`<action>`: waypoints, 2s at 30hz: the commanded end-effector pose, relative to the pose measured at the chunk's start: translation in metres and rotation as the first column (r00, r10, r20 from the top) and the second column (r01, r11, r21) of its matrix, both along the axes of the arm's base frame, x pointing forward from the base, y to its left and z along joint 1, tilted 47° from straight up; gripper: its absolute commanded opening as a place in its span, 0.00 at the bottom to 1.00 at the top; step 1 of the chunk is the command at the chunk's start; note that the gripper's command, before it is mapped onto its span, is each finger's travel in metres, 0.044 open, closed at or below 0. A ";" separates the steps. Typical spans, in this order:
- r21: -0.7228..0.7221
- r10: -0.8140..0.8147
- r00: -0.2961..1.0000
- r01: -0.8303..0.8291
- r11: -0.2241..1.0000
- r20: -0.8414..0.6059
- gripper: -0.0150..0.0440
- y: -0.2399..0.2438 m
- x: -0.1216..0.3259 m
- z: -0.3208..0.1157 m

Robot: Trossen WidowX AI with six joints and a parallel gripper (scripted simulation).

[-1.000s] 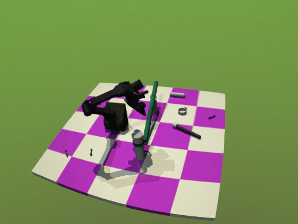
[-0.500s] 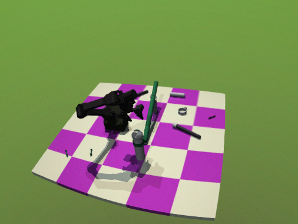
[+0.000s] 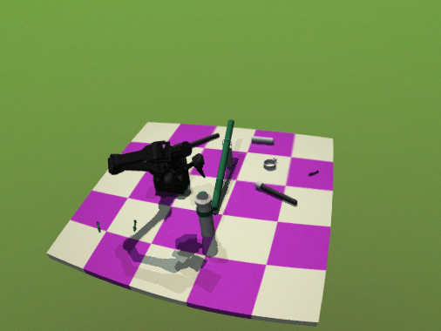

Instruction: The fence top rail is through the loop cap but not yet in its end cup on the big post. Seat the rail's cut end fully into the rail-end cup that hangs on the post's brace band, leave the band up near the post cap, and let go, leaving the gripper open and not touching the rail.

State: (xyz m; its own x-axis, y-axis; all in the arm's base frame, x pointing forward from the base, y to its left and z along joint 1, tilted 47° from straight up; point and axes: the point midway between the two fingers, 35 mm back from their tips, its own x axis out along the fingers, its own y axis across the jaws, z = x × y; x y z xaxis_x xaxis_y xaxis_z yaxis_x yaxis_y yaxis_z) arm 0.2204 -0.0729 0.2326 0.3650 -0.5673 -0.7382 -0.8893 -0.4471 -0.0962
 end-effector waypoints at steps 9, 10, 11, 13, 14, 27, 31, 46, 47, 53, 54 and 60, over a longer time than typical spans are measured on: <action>-0.004 0.015 1.000 -0.015 1.000 -0.006 1.00 -0.030 -0.006 -0.027; -0.004 0.015 1.000 -0.015 1.000 -0.006 1.00 -0.030 -0.006 -0.027; -0.004 0.015 1.000 -0.015 1.000 -0.006 1.00 -0.030 -0.006 -0.028; -0.004 0.015 1.000 -0.015 1.000 -0.006 1.00 -0.031 -0.005 -0.029; -0.004 0.015 1.000 -0.015 1.000 -0.006 1.00 -0.032 -0.004 -0.030; -0.003 0.014 1.000 -0.014 1.000 -0.006 1.00 -0.043 0.005 -0.045; -0.003 0.014 1.000 -0.014 1.000 -0.005 1.00 -0.047 0.008 -0.050; -0.005 0.015 1.000 -0.015 1.000 -0.004 1.00 -0.061 0.016 -0.068; -0.005 0.015 1.000 -0.015 1.000 -0.004 1.00 -0.062 0.017 -0.069; -0.007 0.015 1.000 -0.015 1.000 -0.003 1.00 -0.068 0.019 -0.076; -0.008 0.015 1.000 -0.015 1.000 -0.003 1.00 -0.069 0.019 -0.077; -0.008 0.015 1.000 -0.015 1.000 -0.003 0.78 -0.070 0.019 -0.078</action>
State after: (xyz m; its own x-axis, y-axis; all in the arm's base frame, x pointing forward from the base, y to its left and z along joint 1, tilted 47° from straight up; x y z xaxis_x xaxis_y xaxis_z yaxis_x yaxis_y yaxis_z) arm 0.2394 -0.1429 0.1570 0.3710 -0.5714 -0.7320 -0.8853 -0.4556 -0.0930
